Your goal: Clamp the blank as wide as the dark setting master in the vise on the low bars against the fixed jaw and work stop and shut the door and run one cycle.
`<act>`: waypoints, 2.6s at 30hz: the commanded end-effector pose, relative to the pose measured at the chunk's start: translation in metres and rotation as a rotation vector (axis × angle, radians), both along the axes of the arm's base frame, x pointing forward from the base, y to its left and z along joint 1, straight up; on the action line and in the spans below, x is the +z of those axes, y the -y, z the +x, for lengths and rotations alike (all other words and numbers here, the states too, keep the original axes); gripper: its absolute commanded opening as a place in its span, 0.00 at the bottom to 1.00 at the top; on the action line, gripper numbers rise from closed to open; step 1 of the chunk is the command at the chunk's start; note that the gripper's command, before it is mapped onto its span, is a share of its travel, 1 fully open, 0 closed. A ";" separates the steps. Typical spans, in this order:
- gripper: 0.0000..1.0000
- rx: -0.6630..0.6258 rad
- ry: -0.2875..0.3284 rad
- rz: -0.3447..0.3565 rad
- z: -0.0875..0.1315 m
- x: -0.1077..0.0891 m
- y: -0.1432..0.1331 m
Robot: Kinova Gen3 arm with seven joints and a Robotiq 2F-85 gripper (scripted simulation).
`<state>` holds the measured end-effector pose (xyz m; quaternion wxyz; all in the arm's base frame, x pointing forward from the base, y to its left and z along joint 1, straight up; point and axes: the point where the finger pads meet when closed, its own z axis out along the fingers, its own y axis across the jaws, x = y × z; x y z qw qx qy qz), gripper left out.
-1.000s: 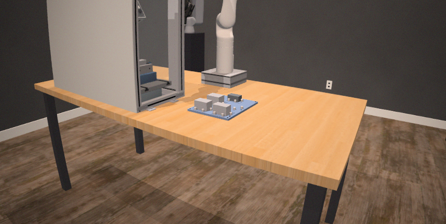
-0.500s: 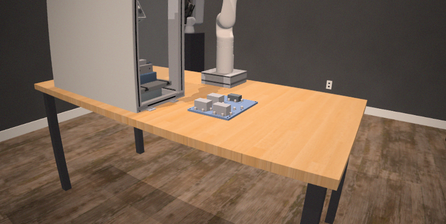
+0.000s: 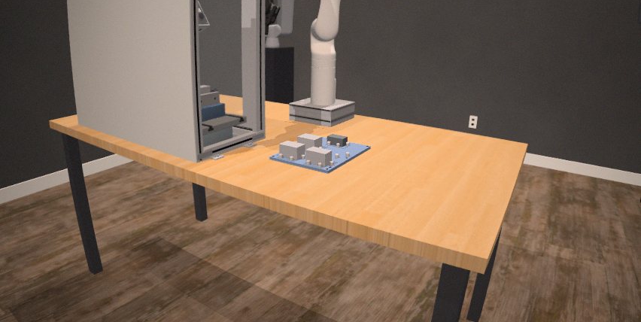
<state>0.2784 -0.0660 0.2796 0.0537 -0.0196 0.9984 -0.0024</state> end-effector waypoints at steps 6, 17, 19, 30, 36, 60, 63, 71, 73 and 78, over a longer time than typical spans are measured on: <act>0.39 0.000 0.001 0.002 0.000 0.000 -0.002; 0.39 -0.001 0.002 0.011 0.000 0.001 -0.008; 0.39 -0.001 0.002 0.011 0.000 0.001 -0.008; 0.39 -0.001 0.002 0.011 0.000 0.001 -0.008; 0.39 -0.001 0.002 0.011 0.000 0.001 -0.008; 0.39 -0.001 0.002 0.009 0.000 0.000 -0.008; 0.39 -0.001 0.002 0.011 0.000 0.001 -0.009; 0.39 -0.001 0.002 0.011 0.000 0.001 -0.009; 0.39 -0.001 0.002 0.011 0.000 0.001 -0.009; 0.39 -0.001 0.002 0.011 0.000 0.001 -0.010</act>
